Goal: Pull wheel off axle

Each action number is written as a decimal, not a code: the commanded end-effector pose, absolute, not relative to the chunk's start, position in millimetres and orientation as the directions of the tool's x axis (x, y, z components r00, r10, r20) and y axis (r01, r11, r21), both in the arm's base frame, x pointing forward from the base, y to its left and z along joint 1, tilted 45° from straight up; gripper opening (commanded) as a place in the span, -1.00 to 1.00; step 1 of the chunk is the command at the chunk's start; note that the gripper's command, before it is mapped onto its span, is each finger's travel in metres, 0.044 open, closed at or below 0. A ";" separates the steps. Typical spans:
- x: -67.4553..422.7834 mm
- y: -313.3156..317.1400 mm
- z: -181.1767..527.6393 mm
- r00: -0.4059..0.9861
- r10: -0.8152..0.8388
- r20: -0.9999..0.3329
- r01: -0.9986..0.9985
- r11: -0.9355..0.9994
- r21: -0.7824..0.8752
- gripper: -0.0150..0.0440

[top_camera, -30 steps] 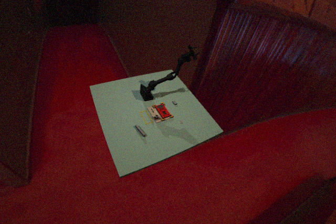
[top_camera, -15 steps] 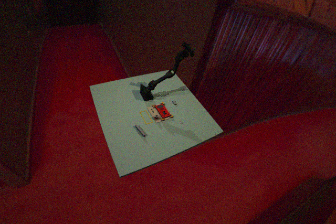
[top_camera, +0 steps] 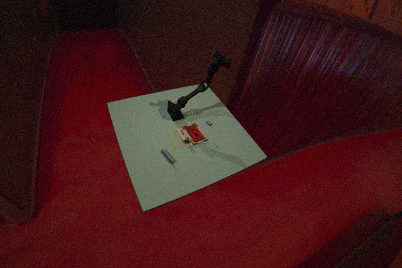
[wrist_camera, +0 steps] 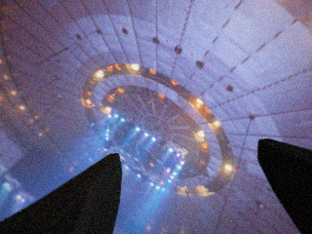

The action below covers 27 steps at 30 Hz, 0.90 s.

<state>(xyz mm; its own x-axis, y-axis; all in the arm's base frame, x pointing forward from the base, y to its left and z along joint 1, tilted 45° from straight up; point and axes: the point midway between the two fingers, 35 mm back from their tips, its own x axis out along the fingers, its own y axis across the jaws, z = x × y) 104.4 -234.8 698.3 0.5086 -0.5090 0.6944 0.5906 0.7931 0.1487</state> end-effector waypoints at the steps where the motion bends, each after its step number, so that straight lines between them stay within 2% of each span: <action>1: 120.3 -260.1 677.6 0.535 -0.550 0.641 0.565 0.797 0.213 0.53; 10: 165.2 -310.4 622.9 0.630 -0.614 0.475 0.489 0.789 0.372 0.53; 19: 231.6 -353.7 536.3 0.761 -0.614 0.210 0.417 0.710 0.568 0.53; 27: 292.8 -367.5 442.9 0.850 -0.524 -0.056 0.411 0.592 0.694 0.53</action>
